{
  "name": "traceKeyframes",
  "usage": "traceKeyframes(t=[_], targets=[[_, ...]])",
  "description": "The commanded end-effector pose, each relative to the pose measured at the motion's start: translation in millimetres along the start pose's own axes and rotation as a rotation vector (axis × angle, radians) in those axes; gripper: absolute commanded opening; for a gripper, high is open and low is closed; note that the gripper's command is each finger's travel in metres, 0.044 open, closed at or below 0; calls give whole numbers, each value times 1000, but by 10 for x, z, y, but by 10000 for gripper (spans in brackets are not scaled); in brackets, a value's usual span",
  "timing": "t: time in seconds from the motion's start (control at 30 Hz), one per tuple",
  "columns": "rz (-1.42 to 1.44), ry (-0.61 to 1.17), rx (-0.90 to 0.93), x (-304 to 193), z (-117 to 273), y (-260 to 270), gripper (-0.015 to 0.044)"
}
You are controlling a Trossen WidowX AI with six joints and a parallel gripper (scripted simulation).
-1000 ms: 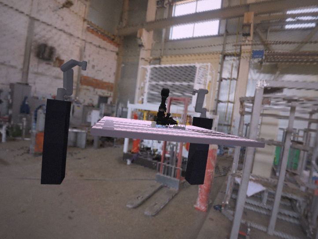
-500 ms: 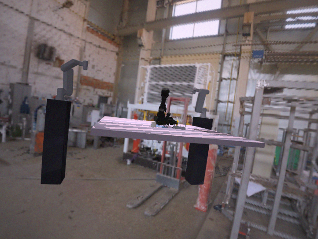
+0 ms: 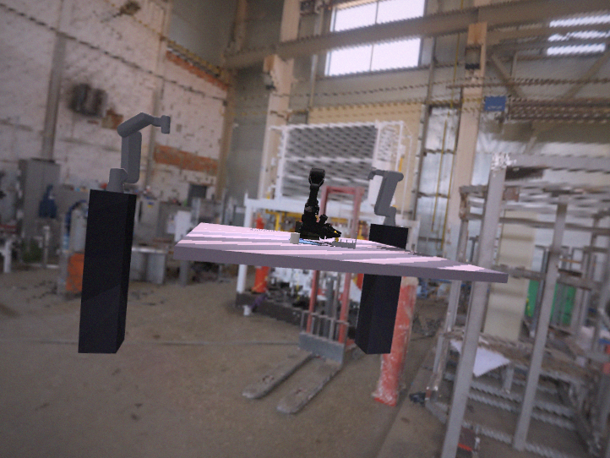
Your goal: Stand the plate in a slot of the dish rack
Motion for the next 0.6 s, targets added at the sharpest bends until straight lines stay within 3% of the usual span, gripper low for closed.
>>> traceKeyframes(t=[0.0,0.27,0.57], targets=[[38,-15,-3,309,34,48,400],[115,-47,-13,1020,131,256,400],[19,-56,-92,1077,133,122,400]])
Point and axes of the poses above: the point midway between the two fingers, 35 mm back from their tips, its own z axis back along the fingers, its own y axis across the jaws, x = y × z, the point moved 1 cm from there along z, back along the fingers, and after that the axes turned 11 degrees about -z, right-handed, at the moved point
